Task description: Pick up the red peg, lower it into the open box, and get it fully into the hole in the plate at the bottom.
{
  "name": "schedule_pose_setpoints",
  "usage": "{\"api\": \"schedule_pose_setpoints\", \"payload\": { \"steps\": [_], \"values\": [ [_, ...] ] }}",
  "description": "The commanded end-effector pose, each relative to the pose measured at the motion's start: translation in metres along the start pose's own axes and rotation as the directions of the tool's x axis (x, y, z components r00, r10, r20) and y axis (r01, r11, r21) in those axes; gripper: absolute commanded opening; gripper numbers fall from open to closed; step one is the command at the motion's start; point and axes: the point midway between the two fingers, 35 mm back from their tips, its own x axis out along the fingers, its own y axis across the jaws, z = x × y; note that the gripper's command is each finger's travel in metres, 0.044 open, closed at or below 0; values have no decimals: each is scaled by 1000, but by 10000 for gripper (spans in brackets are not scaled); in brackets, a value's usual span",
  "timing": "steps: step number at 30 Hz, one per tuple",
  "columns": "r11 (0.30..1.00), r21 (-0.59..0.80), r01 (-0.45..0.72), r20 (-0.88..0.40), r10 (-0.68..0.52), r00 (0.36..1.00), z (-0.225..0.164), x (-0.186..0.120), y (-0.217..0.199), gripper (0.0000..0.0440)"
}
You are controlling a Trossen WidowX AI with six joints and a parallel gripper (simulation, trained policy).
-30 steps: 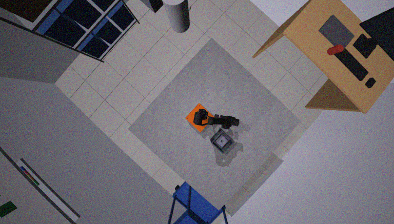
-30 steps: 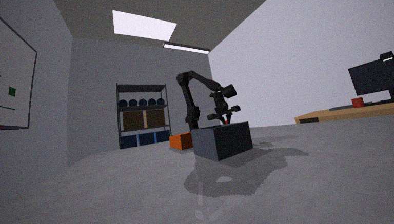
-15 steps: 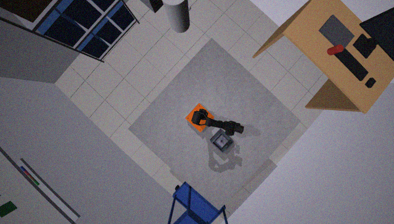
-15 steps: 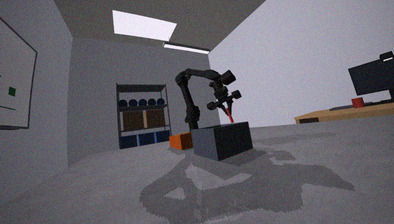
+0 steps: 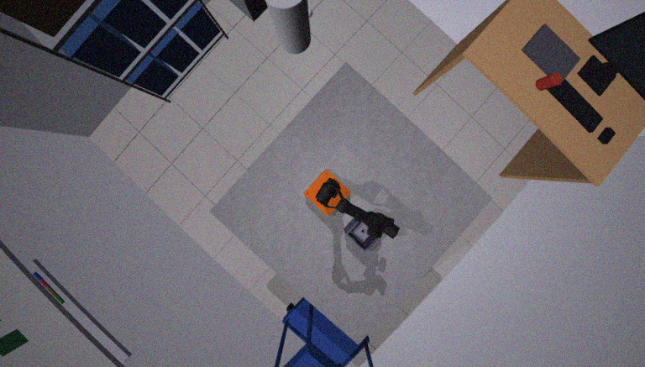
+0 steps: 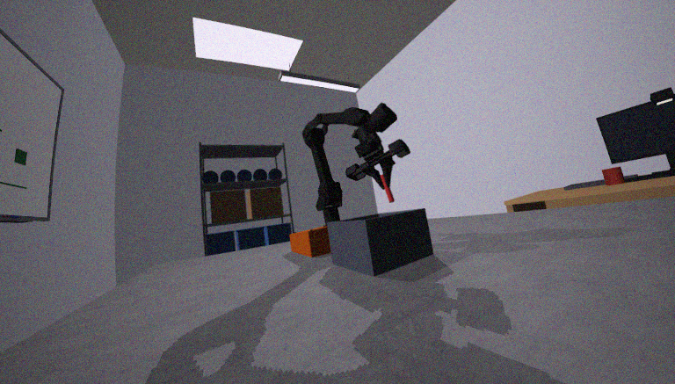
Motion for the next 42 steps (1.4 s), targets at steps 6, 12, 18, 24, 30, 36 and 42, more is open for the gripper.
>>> {"api": "schedule_pose_setpoints", "payload": {
  "steps": [6, 12, 18, 24, 30, 36, 42],
  "values": [
    [998, 58, 21, 23, -22, 999, 34, 4, -3, 0],
    [994, 101, 33, 30, -36, 999, 57, 12, -7, 1],
    [989, 139, 48, 24, -52, 998, 77, 23, -11, 5],
    [984, 167, 66, 3, -68, 998, 90, 37, -14, 11],
    [980, 178, 93, -27, -89, 996, 95, 56, -17, 12],
    [979, 158, 128, -55, -121, 991, 97, 79, -22, 116],
    [980, 144, 138, -62, -130, 990, 107, 91, -18, 222]
  ]
}}
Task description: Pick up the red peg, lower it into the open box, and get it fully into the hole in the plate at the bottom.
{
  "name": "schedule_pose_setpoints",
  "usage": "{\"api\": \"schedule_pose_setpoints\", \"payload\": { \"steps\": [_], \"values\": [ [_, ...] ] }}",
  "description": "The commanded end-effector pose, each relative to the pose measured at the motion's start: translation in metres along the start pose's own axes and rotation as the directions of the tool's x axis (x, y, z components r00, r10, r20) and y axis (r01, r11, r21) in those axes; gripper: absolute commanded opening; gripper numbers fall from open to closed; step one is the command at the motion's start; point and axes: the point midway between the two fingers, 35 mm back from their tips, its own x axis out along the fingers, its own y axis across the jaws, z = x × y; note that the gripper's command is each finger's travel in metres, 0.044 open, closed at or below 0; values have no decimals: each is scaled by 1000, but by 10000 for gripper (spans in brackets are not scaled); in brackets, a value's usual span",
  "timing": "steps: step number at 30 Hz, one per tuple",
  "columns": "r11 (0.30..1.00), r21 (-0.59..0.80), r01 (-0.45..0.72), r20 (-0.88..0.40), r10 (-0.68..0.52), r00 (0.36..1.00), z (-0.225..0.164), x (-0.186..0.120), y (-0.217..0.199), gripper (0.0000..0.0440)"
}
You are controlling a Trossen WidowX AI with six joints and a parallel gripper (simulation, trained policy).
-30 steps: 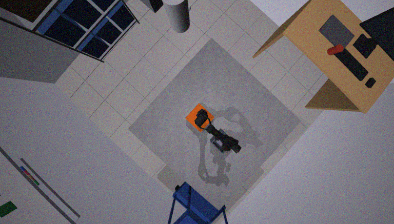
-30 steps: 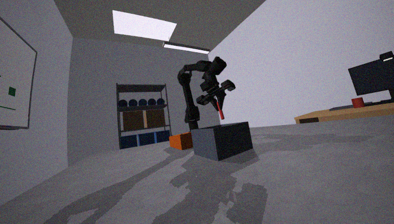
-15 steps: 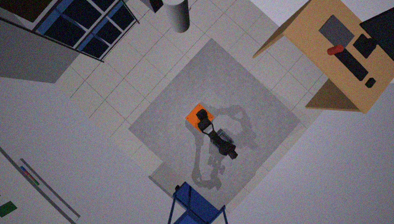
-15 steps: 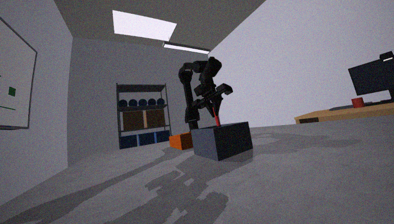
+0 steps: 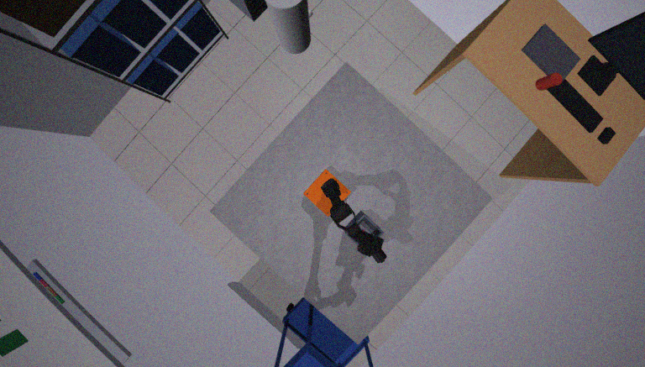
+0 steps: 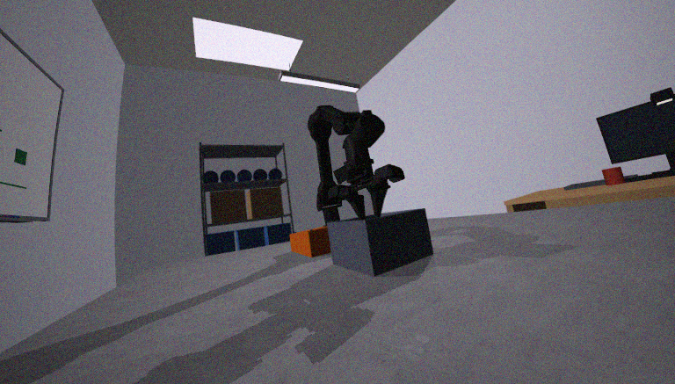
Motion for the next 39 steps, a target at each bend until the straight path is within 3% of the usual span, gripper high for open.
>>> {"api": "schedule_pose_setpoints", "payload": {
  "steps": [1, 12, 31, 39],
  "values": [
    [1000, -7, -18, 6, 18, 1000, 8, 0, 9, 243],
    [999, -24, -38, 43, 39, 998, 39, 4, 29, 440],
    [993, 43, -106, 194, 96, 976, 118, -3, 36, 440],
    [993, 44, -106, 194, 96, 976, 118, -3, 36, 440]
  ]
}}
